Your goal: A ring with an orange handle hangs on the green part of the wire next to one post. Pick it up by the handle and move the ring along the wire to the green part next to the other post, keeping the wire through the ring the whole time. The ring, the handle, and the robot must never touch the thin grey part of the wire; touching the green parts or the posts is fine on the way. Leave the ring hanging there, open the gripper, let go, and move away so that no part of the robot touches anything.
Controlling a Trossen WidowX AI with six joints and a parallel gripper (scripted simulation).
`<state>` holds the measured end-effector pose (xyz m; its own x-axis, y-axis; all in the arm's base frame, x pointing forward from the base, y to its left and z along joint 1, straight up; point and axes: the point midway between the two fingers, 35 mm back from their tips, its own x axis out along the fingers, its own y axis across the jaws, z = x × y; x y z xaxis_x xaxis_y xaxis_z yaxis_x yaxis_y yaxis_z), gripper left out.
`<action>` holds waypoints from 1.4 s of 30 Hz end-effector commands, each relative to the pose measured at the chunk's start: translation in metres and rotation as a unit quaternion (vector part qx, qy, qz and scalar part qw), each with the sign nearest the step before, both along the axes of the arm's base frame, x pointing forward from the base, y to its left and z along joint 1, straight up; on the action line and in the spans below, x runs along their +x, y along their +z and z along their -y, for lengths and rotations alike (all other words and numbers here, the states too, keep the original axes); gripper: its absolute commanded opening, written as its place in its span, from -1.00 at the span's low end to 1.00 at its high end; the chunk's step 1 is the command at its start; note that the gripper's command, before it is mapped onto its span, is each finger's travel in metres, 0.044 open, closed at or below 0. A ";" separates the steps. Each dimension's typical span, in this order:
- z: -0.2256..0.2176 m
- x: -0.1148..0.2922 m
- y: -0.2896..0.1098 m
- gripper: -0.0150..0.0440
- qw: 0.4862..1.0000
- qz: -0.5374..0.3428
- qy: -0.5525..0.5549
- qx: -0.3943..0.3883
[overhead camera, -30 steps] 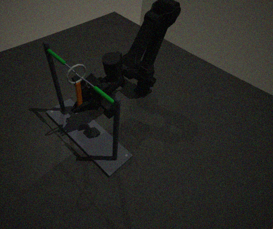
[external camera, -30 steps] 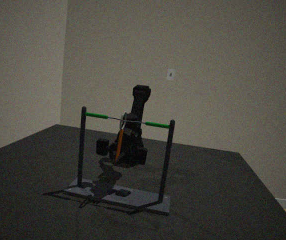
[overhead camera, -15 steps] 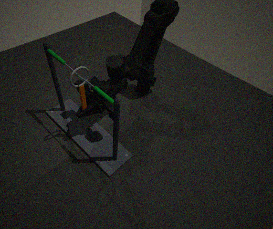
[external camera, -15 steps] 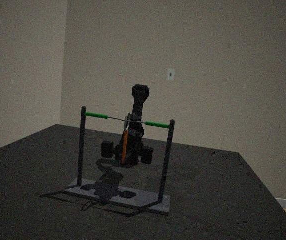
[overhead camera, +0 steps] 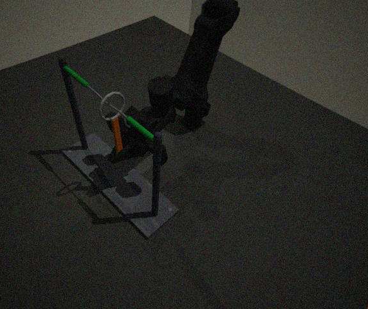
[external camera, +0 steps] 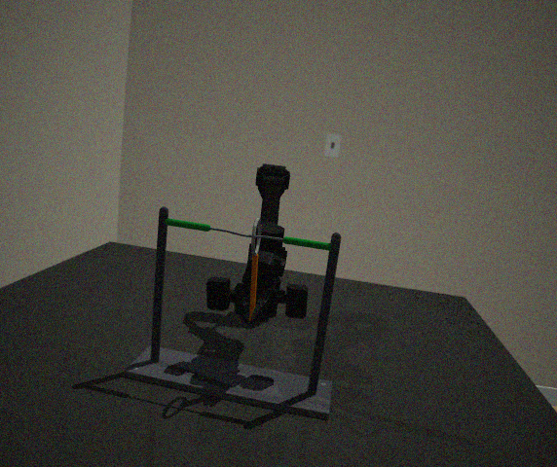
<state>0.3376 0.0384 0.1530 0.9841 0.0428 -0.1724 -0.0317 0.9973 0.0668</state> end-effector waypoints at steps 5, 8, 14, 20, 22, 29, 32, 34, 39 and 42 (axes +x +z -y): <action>-0.009 0.000 0.001 -1.00 1.000 0.000 -0.001 0.002; -0.011 0.000 0.002 -1.00 1.000 0.000 -0.002 -0.001; -0.015 0.000 0.002 -1.00 1.000 0.000 -0.005 -0.009; -0.019 0.000 0.002 -1.00 1.000 -0.001 -0.008 -0.016; -0.021 0.000 0.002 -1.00 1.000 -0.001 -0.009 -0.019; -0.026 0.000 0.002 -1.00 1.000 -0.001 -0.012 -0.025; -0.029 0.000 0.002 -1.00 1.000 -0.002 -0.012 -0.027; -0.031 0.001 0.002 -1.00 1.000 -0.002 -0.012 -0.028; -0.035 0.001 0.002 -1.00 0.999 -0.002 -0.012 -0.030; -0.038 0.001 0.002 -1.00 0.999 -0.002 -0.012 -0.031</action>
